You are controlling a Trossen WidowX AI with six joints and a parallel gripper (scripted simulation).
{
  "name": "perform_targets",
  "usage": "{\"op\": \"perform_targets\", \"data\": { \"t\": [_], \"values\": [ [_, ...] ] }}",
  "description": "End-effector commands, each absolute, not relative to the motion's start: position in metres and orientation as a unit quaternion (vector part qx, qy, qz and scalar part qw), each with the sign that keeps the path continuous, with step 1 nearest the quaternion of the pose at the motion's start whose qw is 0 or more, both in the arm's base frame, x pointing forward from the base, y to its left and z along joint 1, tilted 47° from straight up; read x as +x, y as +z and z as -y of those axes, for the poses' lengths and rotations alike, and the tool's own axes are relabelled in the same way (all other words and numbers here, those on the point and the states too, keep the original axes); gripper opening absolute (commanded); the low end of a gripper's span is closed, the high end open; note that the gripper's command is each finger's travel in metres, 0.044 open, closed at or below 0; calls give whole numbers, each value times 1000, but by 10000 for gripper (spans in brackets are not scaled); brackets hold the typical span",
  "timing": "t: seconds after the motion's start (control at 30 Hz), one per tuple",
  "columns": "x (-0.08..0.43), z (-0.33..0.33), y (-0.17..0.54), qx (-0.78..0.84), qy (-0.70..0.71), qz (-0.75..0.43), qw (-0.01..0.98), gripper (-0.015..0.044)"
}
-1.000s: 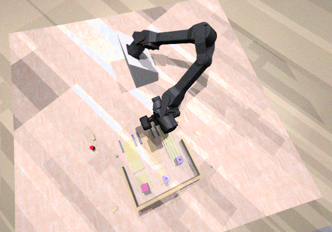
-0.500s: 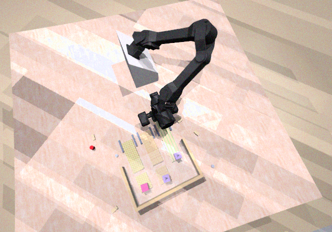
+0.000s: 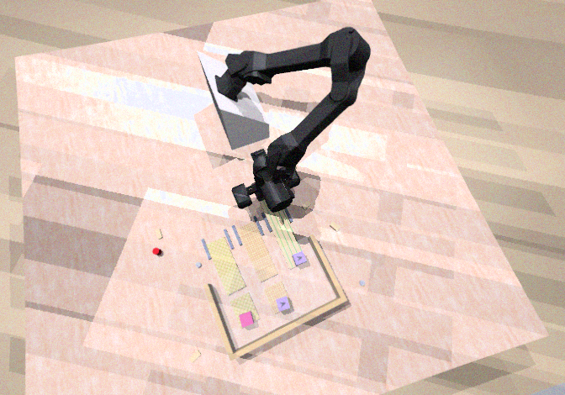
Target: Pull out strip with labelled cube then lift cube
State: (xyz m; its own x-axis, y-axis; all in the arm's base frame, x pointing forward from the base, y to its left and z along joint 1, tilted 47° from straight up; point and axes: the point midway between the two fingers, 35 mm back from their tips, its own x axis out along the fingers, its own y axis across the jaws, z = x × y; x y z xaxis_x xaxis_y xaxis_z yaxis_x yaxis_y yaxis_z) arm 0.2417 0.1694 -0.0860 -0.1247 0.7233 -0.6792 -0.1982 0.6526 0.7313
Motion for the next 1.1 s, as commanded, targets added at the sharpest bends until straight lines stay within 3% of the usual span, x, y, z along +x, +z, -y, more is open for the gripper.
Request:
{"op": "perform_targets", "data": {
  "t": [0.0,1.07],
  "values": [
    [226,-167,-90,202,364,-665,620,0],
    [185,-157,-92,202,363,-666,619,0]
  ]
}}
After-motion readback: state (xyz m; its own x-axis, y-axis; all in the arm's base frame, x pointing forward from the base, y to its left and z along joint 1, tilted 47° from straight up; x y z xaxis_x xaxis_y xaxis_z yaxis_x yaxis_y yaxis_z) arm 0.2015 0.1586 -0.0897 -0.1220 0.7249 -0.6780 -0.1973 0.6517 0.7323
